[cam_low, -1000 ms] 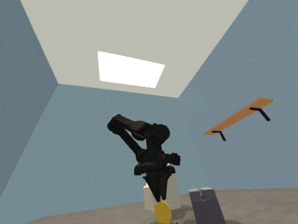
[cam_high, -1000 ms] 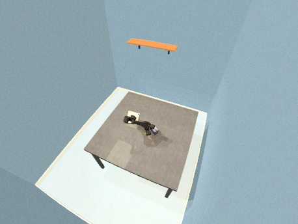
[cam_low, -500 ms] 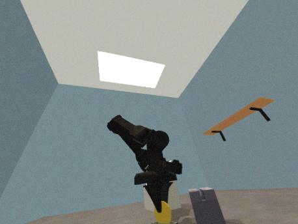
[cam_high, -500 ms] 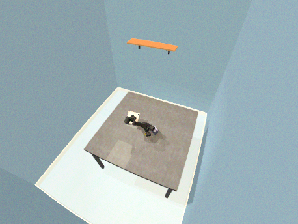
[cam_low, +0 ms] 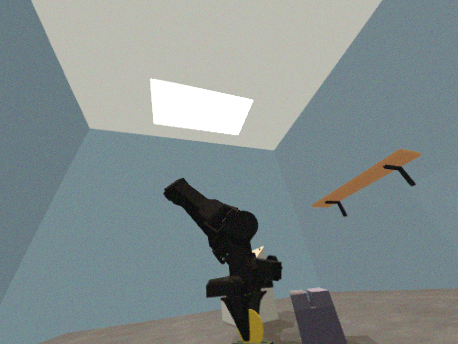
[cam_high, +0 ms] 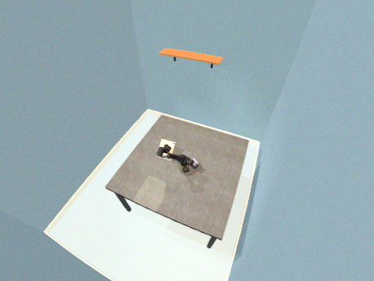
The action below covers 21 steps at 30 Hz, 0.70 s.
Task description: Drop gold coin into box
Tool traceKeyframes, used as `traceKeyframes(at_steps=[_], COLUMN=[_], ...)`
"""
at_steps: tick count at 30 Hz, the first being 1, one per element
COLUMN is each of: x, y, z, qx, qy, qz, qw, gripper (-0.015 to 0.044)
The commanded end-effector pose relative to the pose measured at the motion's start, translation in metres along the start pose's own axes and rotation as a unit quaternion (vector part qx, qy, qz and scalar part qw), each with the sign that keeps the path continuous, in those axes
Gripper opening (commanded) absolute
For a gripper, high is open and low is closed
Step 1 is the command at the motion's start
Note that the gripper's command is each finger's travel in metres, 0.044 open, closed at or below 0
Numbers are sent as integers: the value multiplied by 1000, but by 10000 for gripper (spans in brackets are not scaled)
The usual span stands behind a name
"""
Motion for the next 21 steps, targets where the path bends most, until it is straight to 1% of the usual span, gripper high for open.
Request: traceKeyframes(at_steps=[1, 3, 7, 14, 21], x=[0, 0, 0, 0, 3], y=[2, 2, 2, 2, -12], z=[2, 2, 2, 2, 1], qx=[3, 3, 3, 3, 5], qy=[-4, -4, -4, -4, -4], qz=[0, 0, 0, 0, -1], qw=[1000, 1000, 1000, 1000, 1000], gripper=[82, 29, 3, 0, 0])
Point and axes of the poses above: the point midway between the two fingers, 35 mm back from their tips, its own y axis out along the fingers, its own z axis across the jaws, x = y × z, the point moved 2 cm from there along -y, back along the fingers, and after that the axes turned 2 degrees about y, right-handed, at the moved point
